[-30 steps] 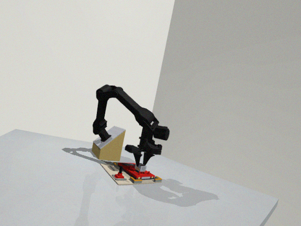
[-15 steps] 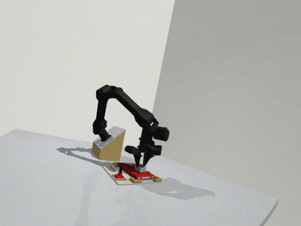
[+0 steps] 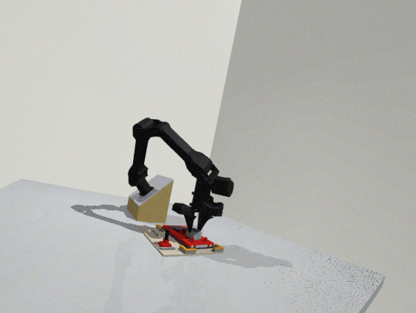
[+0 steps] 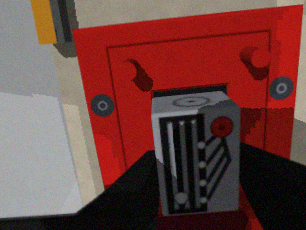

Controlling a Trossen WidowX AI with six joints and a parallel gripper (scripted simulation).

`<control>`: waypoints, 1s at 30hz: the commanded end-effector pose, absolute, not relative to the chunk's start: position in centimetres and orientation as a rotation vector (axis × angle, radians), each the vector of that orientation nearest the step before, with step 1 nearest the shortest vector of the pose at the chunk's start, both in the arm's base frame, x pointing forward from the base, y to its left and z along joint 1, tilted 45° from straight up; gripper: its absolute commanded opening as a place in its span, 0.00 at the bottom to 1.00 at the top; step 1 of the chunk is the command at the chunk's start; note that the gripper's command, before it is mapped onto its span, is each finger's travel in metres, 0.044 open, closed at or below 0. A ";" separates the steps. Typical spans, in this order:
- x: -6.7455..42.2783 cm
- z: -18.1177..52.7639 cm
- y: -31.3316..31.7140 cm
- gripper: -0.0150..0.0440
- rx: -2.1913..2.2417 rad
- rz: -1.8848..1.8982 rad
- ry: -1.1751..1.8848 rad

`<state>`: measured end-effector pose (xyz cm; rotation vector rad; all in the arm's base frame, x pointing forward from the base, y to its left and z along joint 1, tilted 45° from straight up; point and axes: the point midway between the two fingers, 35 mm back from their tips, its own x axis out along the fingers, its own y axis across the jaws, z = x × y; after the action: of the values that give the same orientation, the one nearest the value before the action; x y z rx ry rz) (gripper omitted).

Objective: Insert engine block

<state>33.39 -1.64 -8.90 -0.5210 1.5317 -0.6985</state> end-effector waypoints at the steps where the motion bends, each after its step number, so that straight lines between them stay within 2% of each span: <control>1: 33.4 -9.0 -1.8 0.52 -0.532 -0.696 1.531; 15: 33.3 -9.2 -2.0 0.52 -0.532 -0.697 1.531; 25: 33.3 -9.1 -1.9 0.97 -0.523 -0.699 1.531; 26: 33.3 -9.1 -1.9 1.00 -0.523 -0.699 1.531; 30: 33.3 -9.1 -1.9 1.00 -0.523 -0.699 1.531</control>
<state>33.34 -1.92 -9.16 -0.5222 1.5317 -0.6989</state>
